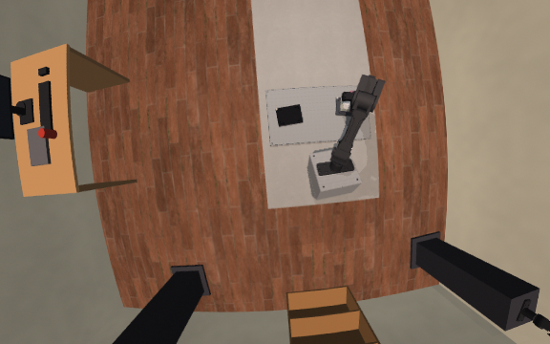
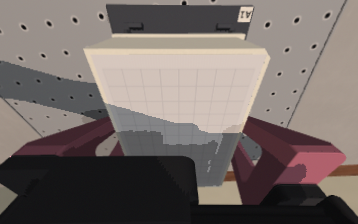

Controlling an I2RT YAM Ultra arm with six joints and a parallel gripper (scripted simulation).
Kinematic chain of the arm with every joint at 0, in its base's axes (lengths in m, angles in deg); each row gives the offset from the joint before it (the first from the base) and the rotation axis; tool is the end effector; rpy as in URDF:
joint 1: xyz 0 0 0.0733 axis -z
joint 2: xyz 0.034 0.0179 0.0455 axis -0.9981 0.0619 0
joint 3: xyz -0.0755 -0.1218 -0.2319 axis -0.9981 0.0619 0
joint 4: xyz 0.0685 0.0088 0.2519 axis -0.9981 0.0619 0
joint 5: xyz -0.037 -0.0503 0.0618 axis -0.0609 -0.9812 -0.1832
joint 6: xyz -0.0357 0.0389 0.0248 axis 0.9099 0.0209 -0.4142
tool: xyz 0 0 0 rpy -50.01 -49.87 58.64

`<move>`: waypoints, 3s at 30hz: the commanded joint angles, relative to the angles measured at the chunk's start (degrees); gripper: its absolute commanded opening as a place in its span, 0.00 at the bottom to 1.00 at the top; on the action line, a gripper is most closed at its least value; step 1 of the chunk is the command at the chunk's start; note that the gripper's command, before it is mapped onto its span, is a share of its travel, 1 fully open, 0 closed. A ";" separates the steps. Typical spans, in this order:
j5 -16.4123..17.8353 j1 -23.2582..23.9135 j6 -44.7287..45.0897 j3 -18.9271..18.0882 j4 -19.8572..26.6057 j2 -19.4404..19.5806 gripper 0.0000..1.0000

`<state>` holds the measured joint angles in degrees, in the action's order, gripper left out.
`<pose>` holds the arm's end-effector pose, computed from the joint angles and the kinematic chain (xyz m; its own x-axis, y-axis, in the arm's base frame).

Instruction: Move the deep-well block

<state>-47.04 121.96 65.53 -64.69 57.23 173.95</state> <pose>0.3332 -0.2206 0.1666 -0.1523 -0.9813 -0.1173 -0.8552 0.1903 -0.4822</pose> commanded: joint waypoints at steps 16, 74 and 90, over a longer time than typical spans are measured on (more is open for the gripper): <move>-0.35 -0.66 -1.20 -0.33 -3.49 2.63 0.00; -0.48 -0.96 -1.48 -0.02 -4.72 3.47 0.00; -0.52 -1.07 -1.58 -0.12 -5.04 3.86 0.00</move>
<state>-47.56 120.75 64.13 -64.56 52.25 178.23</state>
